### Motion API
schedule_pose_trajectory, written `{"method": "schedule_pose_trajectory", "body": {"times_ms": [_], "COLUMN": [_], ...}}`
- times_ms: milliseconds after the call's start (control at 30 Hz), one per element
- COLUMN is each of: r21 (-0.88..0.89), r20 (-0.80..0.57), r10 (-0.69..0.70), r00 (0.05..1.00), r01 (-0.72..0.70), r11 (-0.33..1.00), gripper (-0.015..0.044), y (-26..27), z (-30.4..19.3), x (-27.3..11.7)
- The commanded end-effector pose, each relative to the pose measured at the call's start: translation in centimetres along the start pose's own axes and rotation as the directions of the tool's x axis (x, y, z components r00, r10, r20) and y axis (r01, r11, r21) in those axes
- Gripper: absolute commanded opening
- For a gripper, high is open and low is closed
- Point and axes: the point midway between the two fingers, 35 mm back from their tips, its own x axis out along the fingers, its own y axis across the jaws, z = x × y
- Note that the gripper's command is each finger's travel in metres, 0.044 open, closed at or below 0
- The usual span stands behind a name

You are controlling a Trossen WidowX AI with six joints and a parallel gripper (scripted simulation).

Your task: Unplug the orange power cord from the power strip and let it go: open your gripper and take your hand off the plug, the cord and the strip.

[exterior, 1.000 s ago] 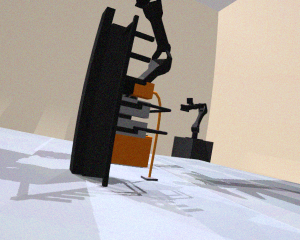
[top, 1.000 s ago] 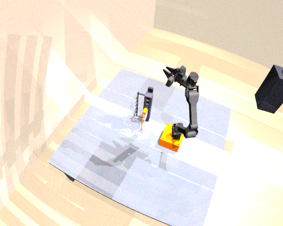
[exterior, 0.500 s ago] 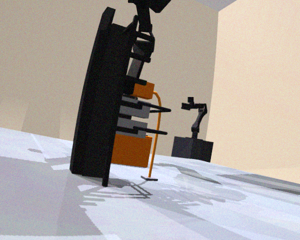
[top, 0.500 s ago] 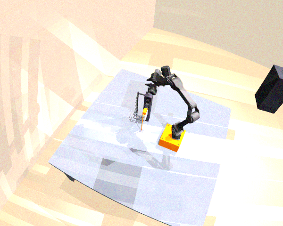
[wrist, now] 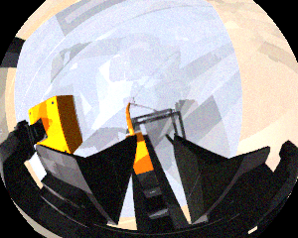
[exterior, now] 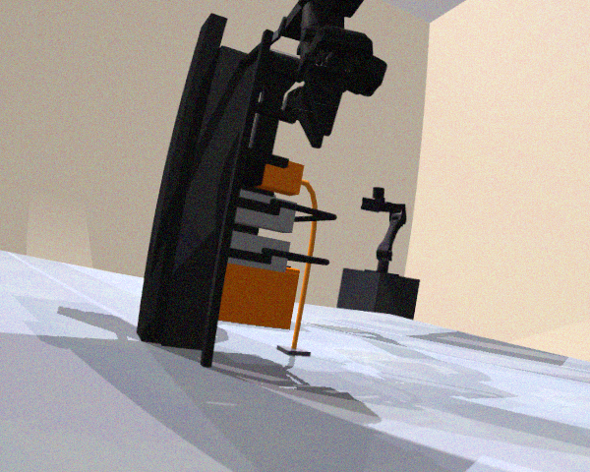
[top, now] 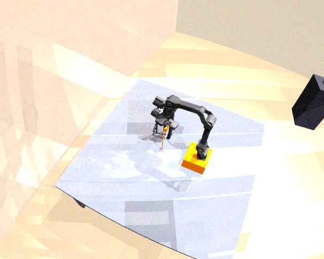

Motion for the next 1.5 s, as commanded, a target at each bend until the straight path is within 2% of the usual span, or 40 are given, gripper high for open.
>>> {"method": "schedule_pose_trajectory", "body": {"times_ms": [0,1467], "r21": [-0.252,-0.253], "r20": [-0.082,-0.086], "r10": [0.172,0.171], "r00": [0.982,0.981], "r01": [-0.188,-0.188], "r11": [0.949,0.949], "gripper": [0.0160,0.0160], "y": [2.4,1.5], "z": [1.1,-2.8], "x": [2.7,3.0]}}
